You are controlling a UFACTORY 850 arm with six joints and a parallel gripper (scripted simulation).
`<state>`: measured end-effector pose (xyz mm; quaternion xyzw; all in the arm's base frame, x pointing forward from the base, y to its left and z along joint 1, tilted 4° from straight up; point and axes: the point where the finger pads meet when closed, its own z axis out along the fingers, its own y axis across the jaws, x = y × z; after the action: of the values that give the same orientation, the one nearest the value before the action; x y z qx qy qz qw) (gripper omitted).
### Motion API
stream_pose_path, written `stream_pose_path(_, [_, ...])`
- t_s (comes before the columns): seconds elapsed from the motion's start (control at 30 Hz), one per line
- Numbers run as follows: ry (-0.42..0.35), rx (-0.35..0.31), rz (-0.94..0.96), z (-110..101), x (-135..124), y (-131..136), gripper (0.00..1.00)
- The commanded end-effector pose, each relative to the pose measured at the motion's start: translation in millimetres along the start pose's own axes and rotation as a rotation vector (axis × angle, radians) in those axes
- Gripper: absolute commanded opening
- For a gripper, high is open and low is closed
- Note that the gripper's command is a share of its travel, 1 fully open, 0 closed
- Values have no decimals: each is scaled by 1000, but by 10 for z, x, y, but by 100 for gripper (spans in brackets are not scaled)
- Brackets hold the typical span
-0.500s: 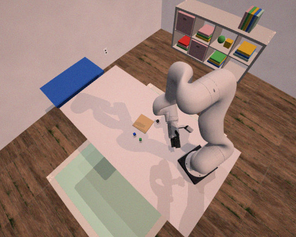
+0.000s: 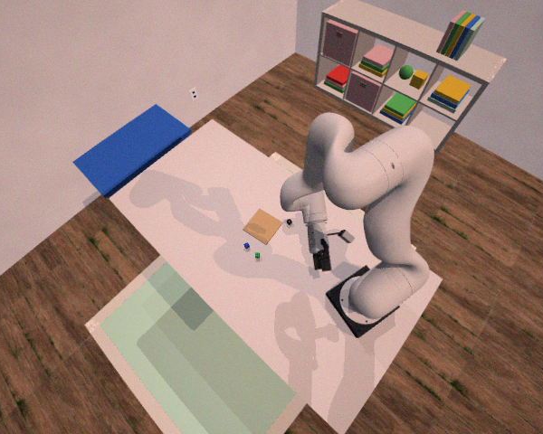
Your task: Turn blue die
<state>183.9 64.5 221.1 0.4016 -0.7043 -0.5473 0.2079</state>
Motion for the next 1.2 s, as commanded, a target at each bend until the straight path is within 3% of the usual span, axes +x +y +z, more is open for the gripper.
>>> stream_pose_path(0.0, [0, 1, -1, -4, -2, 0, 100])
stream_pose_path(0.13, [6, 22, -10, -24, 5, -53, 100])
stream_pose_path(0.27, [54, 185, -86, -221, 47, -461, 100])
stream_pose_path(0.53, [141, 434, -206, -657, 77, -1059, 100])
stream_pose_path(0.63, [144, 443, -210, -676, 77, -1079, 100])
stream_pose_path(0.67, [181, 535, -255, -880, 74, -1284, 100])
stream_pose_path(0.8, [221, 627, -301, -1108, 63, -1479, 100])
stream_pose_path(1.07, [343, 883, -426, -1837, -14, -1936, 100])
stream_pose_path(1.17, [343, 883, -426, -1839, -15, -1937, 100])
